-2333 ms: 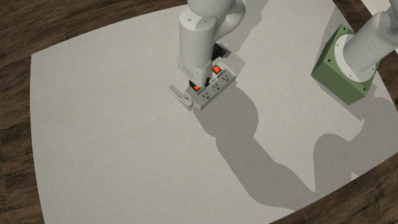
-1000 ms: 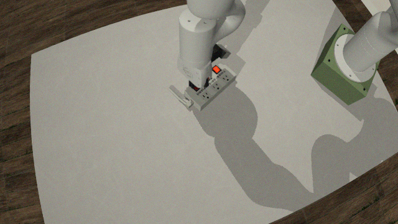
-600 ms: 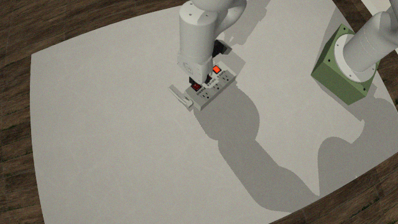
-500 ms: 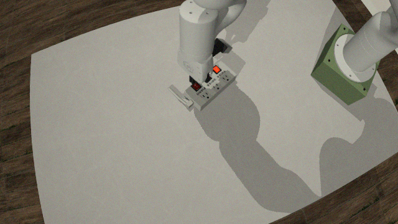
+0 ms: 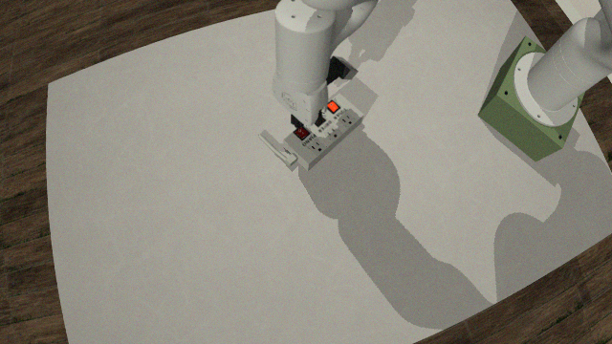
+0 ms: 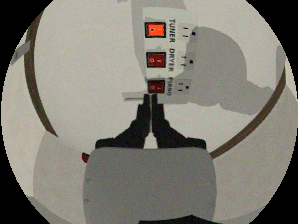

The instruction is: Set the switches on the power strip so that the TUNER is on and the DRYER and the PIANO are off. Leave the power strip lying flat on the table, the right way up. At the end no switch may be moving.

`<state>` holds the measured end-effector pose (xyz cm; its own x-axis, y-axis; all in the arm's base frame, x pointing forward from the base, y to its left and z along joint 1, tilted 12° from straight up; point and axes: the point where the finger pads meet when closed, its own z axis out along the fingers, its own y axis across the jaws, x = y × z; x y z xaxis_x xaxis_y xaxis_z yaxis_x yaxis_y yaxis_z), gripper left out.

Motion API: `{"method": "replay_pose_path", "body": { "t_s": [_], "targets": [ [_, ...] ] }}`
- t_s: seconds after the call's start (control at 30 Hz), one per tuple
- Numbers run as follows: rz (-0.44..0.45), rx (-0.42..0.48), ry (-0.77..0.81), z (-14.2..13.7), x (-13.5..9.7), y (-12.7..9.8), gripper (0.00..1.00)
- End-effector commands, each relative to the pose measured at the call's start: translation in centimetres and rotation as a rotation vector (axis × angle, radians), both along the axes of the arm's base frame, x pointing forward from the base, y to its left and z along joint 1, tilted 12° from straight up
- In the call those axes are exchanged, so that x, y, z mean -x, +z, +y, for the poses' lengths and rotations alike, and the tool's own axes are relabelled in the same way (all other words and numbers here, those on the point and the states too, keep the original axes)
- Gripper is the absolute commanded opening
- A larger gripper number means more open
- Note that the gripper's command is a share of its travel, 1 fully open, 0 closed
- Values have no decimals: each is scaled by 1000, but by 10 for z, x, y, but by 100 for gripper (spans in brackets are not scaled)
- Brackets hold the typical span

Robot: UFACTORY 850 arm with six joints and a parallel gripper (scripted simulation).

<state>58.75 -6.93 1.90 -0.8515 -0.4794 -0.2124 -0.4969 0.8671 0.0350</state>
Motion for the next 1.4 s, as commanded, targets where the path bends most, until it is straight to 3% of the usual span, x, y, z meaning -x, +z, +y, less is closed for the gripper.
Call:
{"method": "replay_pose_path", "body": {
  "t_s": [0.0,0.2,0.23,0.53,0.93,1.2,1.37],
  "targets": [
    [-2,0,0,0,-1,1,0],
    [-2,0,0,0,-1,1,0],
    [-2,0,0,0,-1,1,100],
    [-2,0,0,-2,1,10,100],
    [-2,0,0,-10,11,71,100],
    [-2,0,0,-13,15,94,100],
    [-2,0,0,-14,16,97,100]
  ]
}}
